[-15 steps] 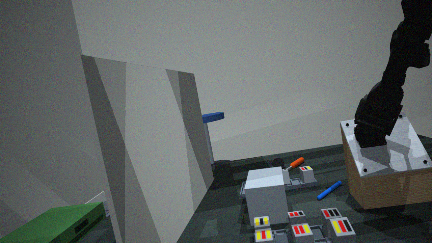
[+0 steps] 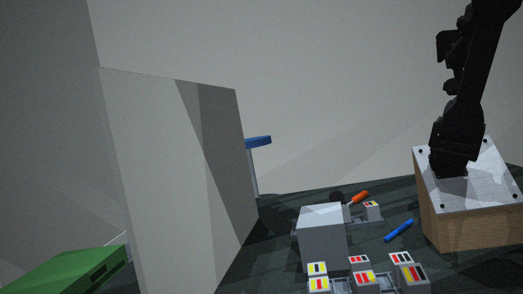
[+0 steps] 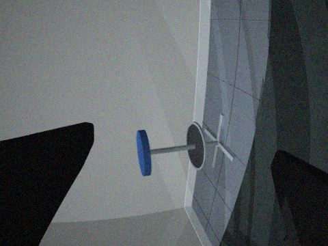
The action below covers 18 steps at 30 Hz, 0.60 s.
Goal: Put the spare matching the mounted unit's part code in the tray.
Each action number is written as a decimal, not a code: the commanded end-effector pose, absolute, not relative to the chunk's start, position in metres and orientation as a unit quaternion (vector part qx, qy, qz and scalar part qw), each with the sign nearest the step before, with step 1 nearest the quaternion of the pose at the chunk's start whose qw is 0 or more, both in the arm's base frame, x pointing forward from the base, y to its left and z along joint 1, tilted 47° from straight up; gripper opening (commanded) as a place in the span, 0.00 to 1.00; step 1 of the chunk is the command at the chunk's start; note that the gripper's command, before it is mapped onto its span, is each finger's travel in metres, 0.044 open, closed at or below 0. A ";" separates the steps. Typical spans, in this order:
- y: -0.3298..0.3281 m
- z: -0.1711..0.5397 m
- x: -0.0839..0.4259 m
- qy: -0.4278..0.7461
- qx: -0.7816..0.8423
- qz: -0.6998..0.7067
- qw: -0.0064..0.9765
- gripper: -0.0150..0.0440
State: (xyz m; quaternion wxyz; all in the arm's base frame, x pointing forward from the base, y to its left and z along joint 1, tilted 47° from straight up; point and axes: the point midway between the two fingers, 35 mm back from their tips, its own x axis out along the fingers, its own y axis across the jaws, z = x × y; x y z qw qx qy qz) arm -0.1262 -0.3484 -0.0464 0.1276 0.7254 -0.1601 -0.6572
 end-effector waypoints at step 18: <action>-0.315 -0.012 0.208 0.426 0.627 -0.322 0.568 1.00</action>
